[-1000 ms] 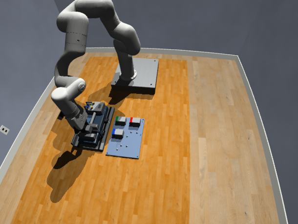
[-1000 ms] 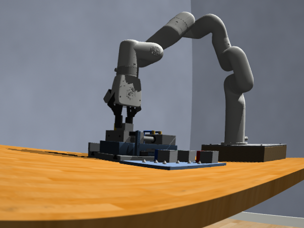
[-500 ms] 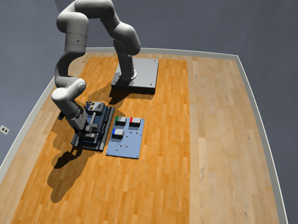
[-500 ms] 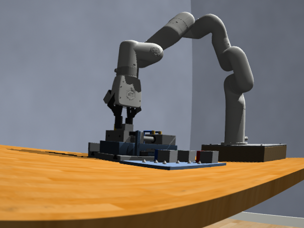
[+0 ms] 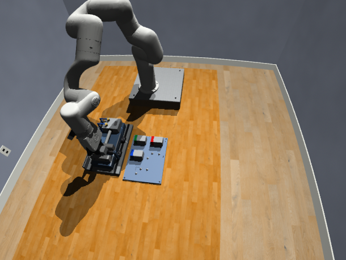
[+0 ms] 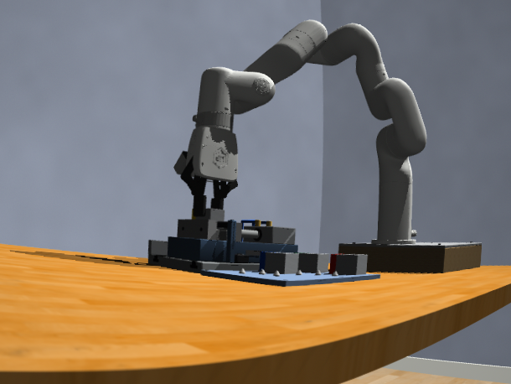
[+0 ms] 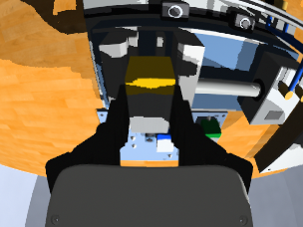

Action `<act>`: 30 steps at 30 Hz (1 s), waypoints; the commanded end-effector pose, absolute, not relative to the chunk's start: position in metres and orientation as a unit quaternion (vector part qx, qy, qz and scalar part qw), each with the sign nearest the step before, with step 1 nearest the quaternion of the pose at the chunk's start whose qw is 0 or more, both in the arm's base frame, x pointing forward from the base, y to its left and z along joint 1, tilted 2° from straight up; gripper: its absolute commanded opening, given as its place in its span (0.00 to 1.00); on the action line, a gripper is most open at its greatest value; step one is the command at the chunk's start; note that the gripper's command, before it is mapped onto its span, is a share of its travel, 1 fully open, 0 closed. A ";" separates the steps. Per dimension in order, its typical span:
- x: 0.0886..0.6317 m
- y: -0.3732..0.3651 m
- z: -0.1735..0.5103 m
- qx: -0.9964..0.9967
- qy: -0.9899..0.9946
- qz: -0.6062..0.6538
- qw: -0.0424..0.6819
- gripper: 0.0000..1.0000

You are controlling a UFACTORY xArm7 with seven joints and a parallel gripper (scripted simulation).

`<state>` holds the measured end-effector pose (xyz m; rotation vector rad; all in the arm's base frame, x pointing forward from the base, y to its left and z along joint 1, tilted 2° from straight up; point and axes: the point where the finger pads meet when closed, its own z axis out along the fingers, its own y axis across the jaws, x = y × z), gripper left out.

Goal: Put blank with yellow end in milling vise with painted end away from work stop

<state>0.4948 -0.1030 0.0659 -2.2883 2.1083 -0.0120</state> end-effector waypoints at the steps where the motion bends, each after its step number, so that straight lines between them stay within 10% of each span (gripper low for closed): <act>1: 0.496 -0.104 0.068 -0.735 0.678 -0.006 0.016 0.00; 30: 0.498 -0.099 0.068 -0.735 0.678 -0.006 0.016 0.00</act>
